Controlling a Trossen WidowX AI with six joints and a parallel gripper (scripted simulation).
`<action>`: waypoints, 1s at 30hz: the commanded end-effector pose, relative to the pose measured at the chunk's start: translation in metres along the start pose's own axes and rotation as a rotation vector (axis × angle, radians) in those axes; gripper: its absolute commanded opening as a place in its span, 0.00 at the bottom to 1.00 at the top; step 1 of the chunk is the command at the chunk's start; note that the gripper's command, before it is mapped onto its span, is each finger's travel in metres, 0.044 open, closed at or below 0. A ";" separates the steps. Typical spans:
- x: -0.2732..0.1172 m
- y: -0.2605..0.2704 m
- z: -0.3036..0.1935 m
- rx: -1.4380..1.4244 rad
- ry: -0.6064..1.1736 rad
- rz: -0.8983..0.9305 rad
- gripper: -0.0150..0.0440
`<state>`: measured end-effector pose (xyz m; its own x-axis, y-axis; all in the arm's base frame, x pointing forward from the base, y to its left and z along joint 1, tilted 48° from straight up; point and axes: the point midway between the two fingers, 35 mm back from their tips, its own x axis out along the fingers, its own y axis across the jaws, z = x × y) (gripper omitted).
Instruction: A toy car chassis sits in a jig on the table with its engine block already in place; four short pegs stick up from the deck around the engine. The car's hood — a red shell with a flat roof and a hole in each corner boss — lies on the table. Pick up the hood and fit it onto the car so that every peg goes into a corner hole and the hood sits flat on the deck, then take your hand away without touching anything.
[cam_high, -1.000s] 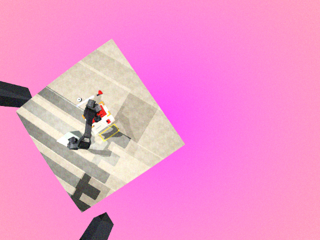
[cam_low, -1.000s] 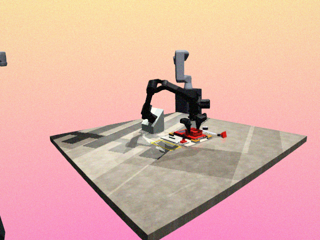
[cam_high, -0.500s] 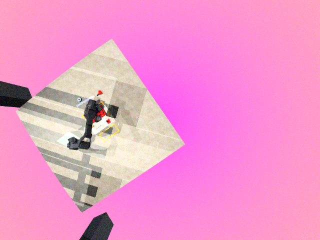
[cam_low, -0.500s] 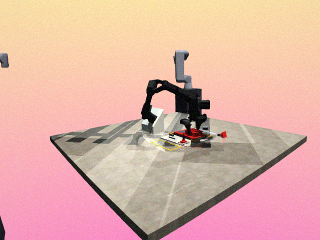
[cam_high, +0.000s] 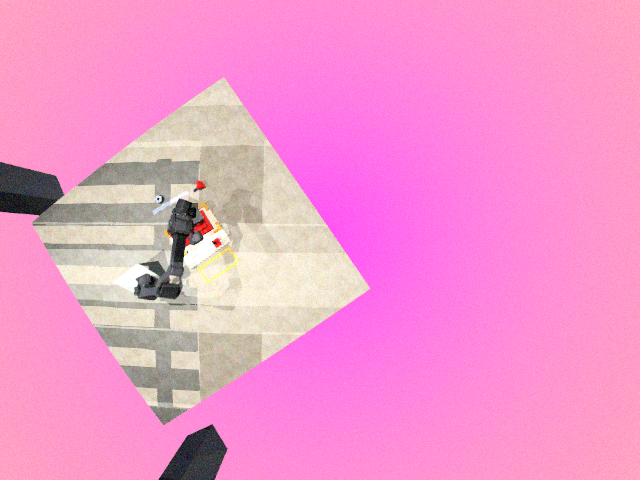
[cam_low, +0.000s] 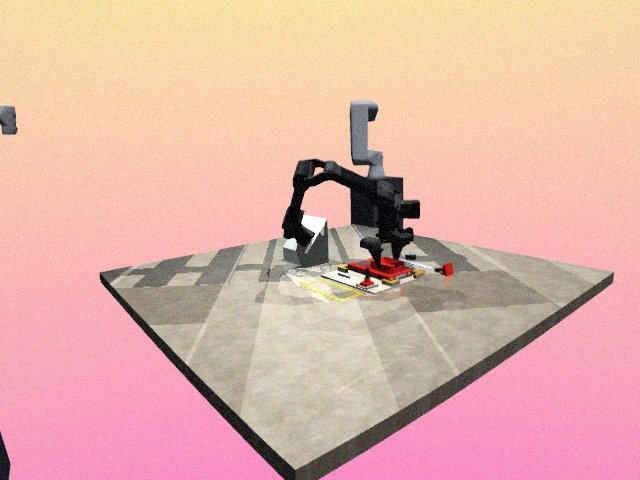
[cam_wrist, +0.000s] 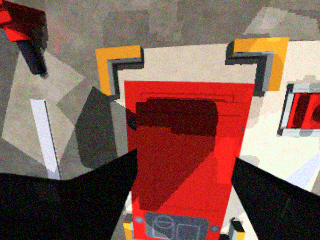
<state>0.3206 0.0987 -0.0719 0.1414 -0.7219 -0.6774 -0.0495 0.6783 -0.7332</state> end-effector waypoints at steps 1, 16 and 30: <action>0.000 0.000 0.000 0.000 0.000 0.000 1.00; -0.073 0.001 -0.001 0.000 -0.005 -0.005 1.00; -0.073 0.001 -0.001 0.000 -0.005 -0.005 1.00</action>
<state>0.3106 0.1510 -0.0236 0.1482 -0.7272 -0.6702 -0.0505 0.6712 -0.7395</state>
